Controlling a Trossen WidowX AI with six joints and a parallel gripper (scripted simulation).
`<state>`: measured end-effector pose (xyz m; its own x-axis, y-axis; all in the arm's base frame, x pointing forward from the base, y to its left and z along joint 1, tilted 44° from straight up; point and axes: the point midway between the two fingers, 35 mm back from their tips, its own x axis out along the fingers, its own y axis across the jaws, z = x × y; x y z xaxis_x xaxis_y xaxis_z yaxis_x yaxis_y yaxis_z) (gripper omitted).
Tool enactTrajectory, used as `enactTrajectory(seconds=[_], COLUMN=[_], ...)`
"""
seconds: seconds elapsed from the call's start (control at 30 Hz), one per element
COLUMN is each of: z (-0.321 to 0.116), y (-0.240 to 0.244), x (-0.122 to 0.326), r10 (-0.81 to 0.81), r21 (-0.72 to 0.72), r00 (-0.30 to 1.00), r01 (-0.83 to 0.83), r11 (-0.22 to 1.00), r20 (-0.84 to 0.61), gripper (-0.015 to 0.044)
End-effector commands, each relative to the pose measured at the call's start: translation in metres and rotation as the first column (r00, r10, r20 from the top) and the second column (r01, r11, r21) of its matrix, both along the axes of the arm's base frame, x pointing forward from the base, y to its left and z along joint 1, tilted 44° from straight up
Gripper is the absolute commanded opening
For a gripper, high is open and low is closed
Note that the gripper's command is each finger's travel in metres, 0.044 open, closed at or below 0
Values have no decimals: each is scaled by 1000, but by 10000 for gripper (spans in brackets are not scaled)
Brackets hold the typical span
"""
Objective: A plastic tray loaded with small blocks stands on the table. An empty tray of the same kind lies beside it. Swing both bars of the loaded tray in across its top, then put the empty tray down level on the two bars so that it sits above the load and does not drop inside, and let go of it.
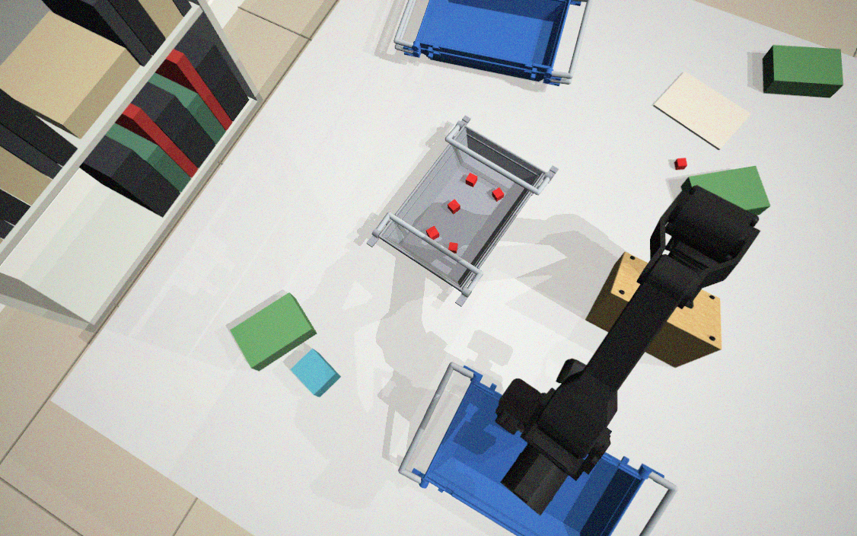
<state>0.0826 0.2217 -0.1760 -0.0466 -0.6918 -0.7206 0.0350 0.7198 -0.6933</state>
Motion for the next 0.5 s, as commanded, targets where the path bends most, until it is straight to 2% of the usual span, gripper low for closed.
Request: enactTrajectory(seconds=[0.0,0.47], z=[5,29], y=[27,74], x=[5,12], r10=[-4,-4], r21=[33,34], r00=[1000,1000], r01=[3,3], r11=[999,999], r20=[9,9], gripper=[0,0])
